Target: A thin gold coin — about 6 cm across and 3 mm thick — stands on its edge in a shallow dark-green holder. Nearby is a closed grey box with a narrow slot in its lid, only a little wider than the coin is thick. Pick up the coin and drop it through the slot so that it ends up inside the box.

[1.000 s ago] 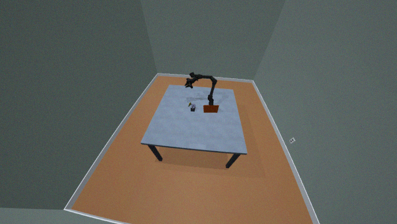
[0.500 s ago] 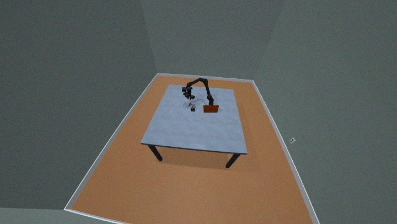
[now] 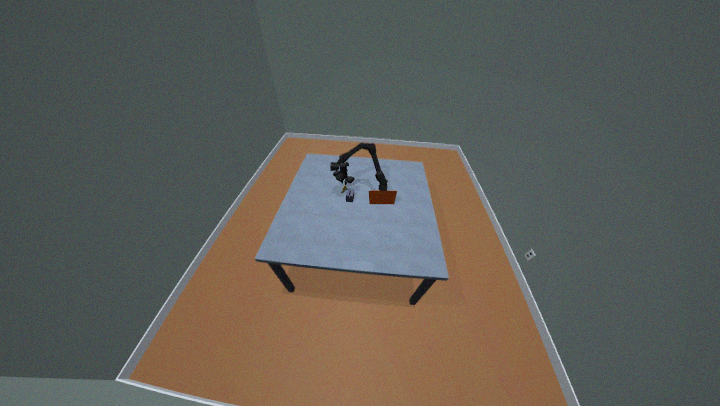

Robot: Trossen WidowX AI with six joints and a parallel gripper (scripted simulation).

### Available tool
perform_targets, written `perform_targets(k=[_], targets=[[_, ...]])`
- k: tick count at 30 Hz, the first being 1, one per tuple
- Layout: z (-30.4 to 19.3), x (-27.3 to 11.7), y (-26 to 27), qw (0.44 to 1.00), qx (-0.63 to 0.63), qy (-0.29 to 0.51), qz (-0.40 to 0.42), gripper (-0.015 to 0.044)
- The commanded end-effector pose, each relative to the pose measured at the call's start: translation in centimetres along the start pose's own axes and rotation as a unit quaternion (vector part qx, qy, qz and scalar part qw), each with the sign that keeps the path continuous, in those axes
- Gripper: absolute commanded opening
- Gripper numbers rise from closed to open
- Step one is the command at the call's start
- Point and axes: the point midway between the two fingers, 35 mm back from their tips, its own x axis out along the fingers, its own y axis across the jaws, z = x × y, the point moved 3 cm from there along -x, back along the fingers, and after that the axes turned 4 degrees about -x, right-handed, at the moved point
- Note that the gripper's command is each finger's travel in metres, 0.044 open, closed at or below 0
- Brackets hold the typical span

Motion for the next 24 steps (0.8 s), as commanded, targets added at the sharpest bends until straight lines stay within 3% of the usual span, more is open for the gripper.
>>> perform_targets(k=[1,24], targets=[[-0.2,1.0,0.0,1.0,-0.002,0.002,-0.002,0.0161],[-0.1,4.3,-0.1,1.0,-0.002,0.002,0.0,0.0161]])
